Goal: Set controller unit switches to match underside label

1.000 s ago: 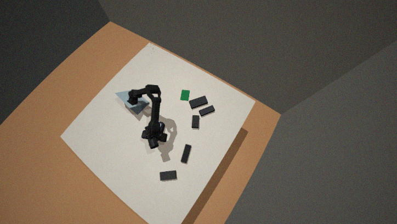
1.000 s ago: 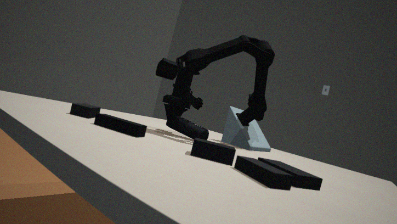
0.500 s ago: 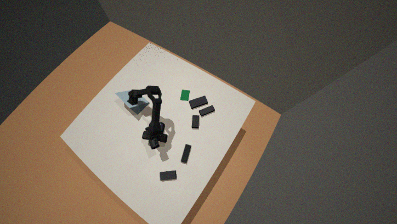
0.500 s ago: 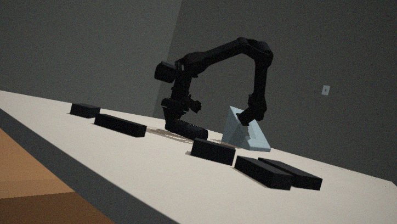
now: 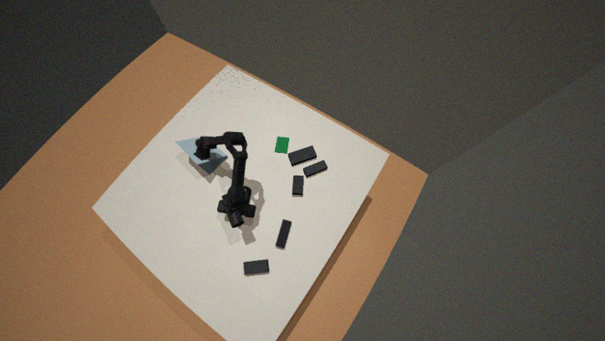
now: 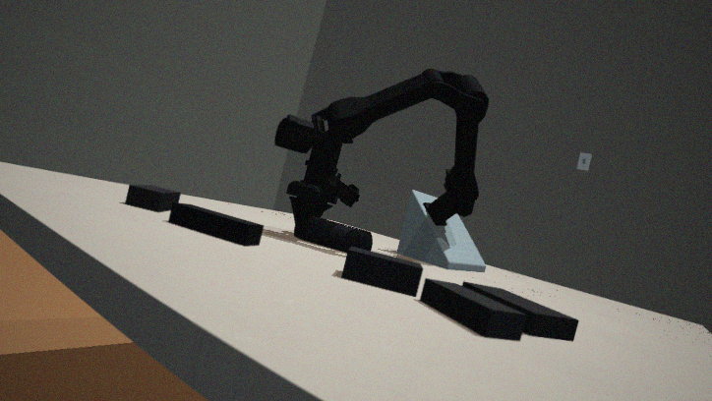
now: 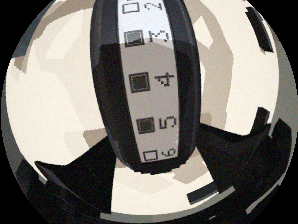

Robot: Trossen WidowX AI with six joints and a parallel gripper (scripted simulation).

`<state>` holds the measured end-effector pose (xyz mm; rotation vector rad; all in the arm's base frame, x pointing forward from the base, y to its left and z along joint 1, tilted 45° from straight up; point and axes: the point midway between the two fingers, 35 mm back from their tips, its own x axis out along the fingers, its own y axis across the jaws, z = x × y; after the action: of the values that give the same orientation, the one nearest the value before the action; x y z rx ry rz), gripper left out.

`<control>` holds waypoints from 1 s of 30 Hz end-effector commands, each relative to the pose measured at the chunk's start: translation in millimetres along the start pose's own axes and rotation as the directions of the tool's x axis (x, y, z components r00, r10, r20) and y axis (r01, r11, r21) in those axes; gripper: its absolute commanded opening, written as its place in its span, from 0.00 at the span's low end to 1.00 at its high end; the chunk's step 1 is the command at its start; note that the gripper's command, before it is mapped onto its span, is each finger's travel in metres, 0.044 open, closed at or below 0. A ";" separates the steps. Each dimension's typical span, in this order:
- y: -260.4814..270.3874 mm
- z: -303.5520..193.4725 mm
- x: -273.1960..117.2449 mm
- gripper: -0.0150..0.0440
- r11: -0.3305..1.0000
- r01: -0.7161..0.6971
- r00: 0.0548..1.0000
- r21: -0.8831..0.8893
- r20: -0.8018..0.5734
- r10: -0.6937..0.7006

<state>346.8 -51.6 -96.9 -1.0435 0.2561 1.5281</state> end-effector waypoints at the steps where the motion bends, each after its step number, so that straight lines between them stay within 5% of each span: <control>1: -0.5 1.9 1.4 0.82 1.000 0.002 1.000 0.002 0.007 -0.002; 4: -0.1 0.8 -0.1 0.82 1.000 0.001 1.000 0.000 0.003 -0.001; 8: 0.1 0.2 0.3 1.00 1.000 -0.001 1.000 0.000 0.000 0.001; 30: 0.7 59.8 -39.7 1.00 1.000 -0.002 1.000 0.002 0.002 0.002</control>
<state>321.2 -41.2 -34.4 -1.0578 0.2522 1.5185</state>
